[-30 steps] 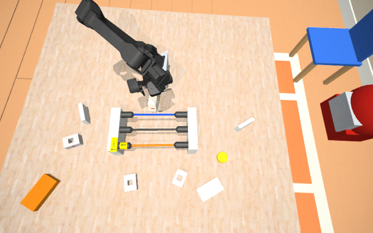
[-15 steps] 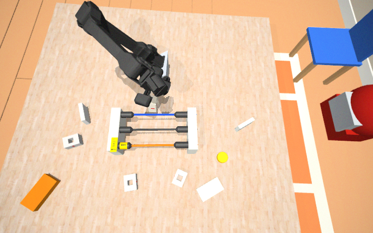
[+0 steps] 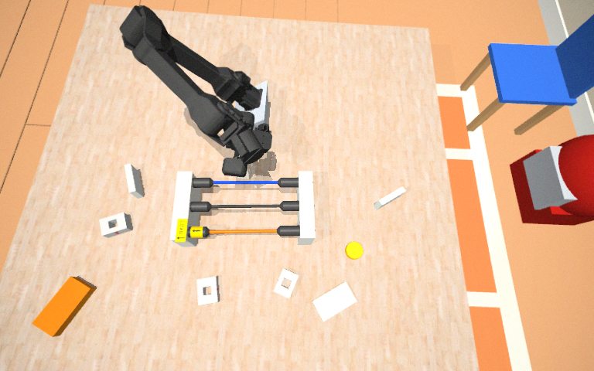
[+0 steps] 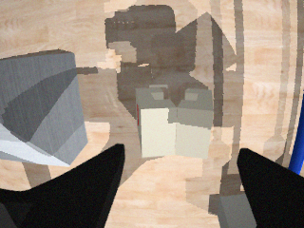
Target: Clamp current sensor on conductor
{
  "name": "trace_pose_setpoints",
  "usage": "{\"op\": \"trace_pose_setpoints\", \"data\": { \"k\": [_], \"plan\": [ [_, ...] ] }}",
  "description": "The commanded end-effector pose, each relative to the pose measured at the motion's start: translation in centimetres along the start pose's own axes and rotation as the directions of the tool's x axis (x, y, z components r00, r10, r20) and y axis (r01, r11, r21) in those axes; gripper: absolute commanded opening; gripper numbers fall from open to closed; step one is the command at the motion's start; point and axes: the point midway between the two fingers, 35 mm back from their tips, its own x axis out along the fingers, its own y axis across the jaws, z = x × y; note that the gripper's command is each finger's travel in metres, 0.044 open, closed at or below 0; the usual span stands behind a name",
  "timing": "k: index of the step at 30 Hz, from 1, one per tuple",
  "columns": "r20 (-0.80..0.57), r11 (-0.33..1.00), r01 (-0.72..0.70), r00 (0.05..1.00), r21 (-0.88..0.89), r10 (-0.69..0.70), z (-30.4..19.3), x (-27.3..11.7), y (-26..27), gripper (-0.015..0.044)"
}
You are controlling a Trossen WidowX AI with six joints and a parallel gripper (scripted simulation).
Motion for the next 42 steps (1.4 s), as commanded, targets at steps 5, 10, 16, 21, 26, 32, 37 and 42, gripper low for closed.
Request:
{"op": "trace_pose_setpoints", "data": {
  "k": [5, 10, 16, 21, 26, 32, 37, 42],
  "plan": [
    [-0.005, 1.0, 0.001, 1.0, -0.007, -0.001, -0.1, 1.3, 0.0, 0.032],
    [-0.006, 1.0, 0.001, 1.0, -0.007, -0.001, -0.1, 2.2, 0.1, 0.032],
    [-0.007, 1.0, 0.001, 1.0, -0.007, -0.001, -0.2, 3.1, 0.2, 0.032],
    [-0.004, 1.0, 0.0, 1.0, 0.0, 0.0, -0.2, 3.3, 0.1, 0.0313],
    [-0.004, 1.0, 0.0, 1.0, 0.0, 0.0, -0.2, 3.3, 0.1, 0.028],
    [-0.004, 1.0, 0.0, 1.0, 0.0, 0.0, -0.2, 3.3, 0.1, 0.024],
    [-0.004, 1.0, 0.0, 1.0, 0.0, 0.0, -0.2, 3.3, 0.1, 0.0207],
    [-0.001, 1.0, 0.0, 1.0, -0.001, 0.0, 0.0, 2.5, -0.1, 0.0095]
  ]
}}
